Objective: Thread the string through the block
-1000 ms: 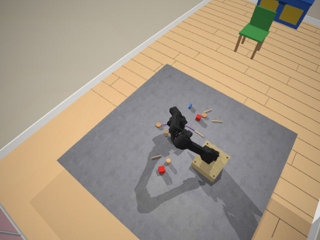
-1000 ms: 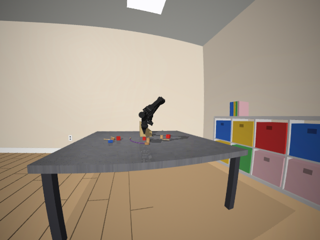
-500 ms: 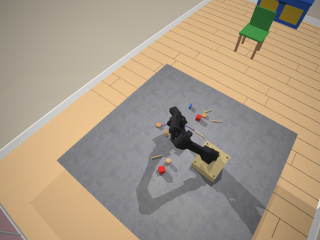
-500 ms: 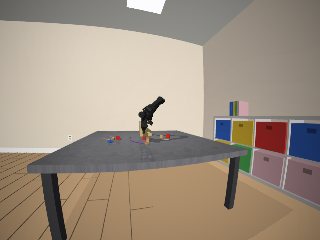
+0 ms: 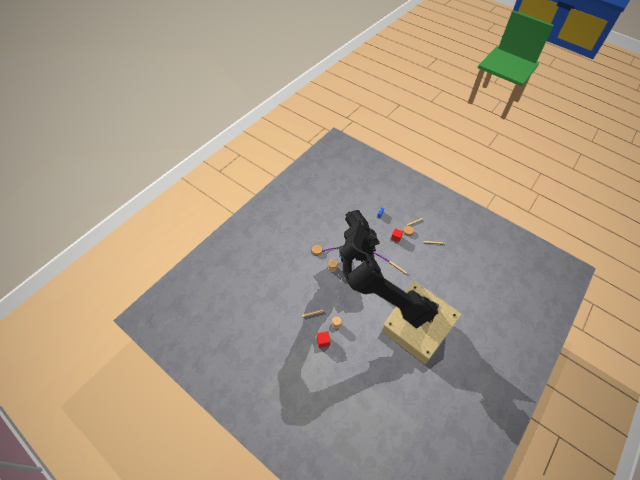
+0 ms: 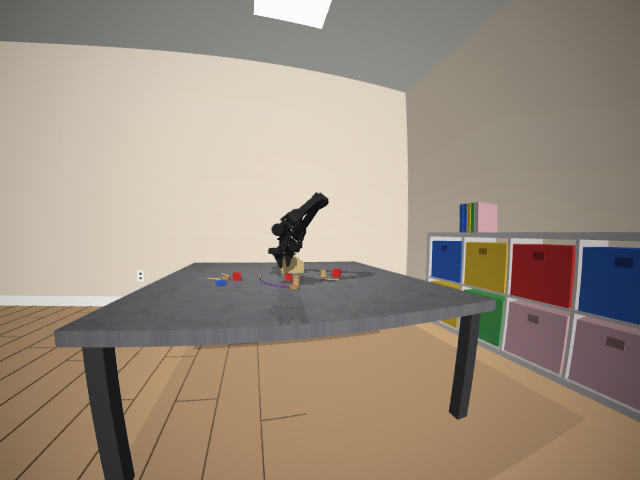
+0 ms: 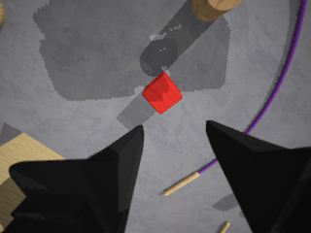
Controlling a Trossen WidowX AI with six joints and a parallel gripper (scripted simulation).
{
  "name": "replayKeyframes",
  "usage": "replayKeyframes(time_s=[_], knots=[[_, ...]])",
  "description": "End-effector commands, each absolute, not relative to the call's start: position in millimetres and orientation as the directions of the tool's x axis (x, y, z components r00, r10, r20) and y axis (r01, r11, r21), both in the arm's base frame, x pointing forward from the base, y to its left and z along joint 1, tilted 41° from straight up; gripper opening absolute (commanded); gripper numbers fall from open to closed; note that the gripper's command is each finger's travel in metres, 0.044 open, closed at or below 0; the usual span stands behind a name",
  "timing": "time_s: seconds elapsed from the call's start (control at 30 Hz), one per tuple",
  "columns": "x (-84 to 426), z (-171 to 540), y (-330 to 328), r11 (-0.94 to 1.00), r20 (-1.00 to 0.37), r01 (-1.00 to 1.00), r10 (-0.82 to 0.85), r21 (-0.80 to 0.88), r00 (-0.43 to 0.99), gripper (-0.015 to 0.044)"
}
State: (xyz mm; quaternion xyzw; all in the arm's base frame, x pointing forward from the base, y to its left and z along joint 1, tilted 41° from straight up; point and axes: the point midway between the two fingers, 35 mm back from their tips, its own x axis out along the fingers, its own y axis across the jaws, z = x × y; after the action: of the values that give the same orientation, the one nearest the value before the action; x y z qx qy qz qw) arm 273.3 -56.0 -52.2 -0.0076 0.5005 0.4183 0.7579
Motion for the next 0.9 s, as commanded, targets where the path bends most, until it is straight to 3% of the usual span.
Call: replayKeyframes(time_s=[0.0,0.1,0.17,0.37,0.63,0.87], knots=[[264.1,-67.2,-77.3,0.781,-0.774,0.023,0.614,0.624,0.155,0.0368],[258.5,-73.8,-84.9,0.702,-0.776,0.346,0.612,0.623,0.154,0.0440],[254.7,-78.2,-89.8,0.615,-0.776,0.526,0.611,0.588,0.154,0.0440],[246.4,-87.0,-99.0,0.384,-0.777,0.800,0.610,0.460,0.154,0.0440],[235.8,-97.4,-109.1,0.002,-0.777,0.981,0.611,0.195,0.153,0.0440],[226.9,-105.4,-116.4,-0.333,-0.776,0.940,0.612,-0.078,0.152,0.0440]])
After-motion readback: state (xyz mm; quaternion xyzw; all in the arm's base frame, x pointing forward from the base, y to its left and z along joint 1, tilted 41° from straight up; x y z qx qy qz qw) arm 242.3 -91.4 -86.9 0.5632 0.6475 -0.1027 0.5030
